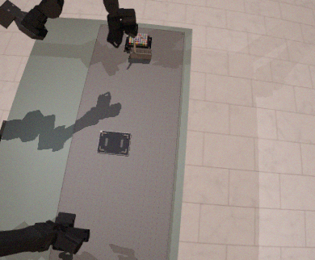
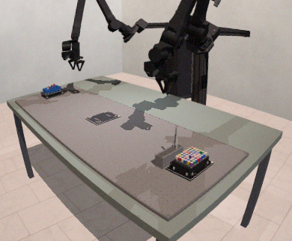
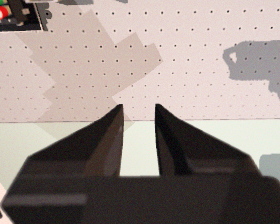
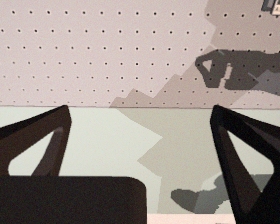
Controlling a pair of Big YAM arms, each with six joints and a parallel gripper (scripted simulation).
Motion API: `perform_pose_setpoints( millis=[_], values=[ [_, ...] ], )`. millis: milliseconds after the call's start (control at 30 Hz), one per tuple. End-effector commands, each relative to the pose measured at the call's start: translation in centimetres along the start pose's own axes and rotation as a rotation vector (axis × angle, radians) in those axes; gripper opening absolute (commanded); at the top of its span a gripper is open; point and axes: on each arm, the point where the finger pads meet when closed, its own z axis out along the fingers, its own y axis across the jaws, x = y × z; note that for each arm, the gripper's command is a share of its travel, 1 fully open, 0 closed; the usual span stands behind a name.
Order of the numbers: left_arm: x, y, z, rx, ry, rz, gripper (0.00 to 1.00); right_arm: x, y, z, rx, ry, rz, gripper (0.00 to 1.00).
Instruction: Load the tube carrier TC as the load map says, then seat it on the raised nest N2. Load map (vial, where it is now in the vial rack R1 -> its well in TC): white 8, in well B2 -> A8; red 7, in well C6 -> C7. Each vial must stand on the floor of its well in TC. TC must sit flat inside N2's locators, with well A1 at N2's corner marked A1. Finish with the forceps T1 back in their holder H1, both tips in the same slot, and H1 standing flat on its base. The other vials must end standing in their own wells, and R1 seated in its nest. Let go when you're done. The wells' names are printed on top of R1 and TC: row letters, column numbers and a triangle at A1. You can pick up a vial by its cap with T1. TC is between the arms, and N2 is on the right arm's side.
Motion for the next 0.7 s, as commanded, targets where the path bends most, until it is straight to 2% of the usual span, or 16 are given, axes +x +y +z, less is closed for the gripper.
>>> perform_pose_setpoints(
  millis=[0,567,667],
  values=[
    [-0.6,0.3,-0.1,-0.006,-0.012,-0.012,0.23,0.1,1.1,-1.0,-0.002,-0.021,0.024,1.0],
    [-0.6,0.3,-0.1,-0.006,-0.012,-0.012,0.23,2.9,6.0,-3.3,-0.007,-0.013,0.023,1.0],
    [-0.6,0.3,-0.1,-0.006,-0.012,-0.012,0.23,3.6,6.1,-2.6,-0.007,0.014,0.019,1.0]
  ],
)
